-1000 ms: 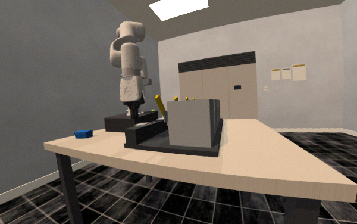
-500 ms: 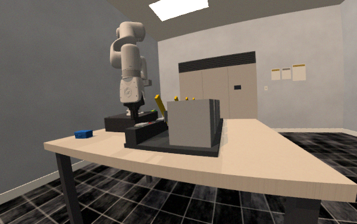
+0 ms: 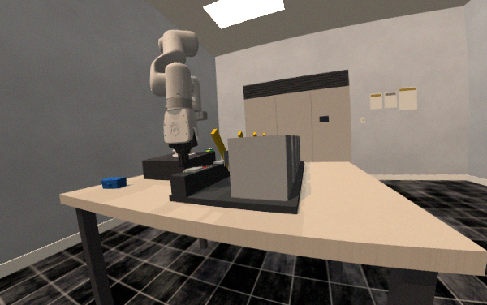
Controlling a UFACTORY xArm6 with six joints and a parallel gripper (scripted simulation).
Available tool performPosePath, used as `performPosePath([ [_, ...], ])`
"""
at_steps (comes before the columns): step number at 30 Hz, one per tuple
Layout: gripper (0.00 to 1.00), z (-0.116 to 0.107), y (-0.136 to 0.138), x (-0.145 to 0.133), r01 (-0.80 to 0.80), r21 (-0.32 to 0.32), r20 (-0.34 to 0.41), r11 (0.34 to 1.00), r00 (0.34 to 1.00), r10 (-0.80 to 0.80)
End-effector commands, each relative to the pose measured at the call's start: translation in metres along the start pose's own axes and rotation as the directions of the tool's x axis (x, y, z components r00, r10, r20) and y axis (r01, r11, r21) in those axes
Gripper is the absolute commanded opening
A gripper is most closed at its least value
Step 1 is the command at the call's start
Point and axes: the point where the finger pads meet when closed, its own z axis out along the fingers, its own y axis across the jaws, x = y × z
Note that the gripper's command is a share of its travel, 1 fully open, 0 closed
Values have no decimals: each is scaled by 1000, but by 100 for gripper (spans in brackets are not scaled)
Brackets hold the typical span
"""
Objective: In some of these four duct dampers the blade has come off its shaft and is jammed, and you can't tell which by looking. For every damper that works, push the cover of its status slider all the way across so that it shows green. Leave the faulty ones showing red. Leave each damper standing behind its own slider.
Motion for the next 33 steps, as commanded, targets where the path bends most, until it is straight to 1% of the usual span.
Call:
performPosePath([
  [1, 0, 1, 1, -1, 0, -3, 3, 1000, 1000, 0],
  [16, 0, 8, 2, -2, 0, -3, 3, 1000, 1000, 0],
  [33, 0, 9, 2, -2, 0, -3, 3, 1000, 1000, 0],
])
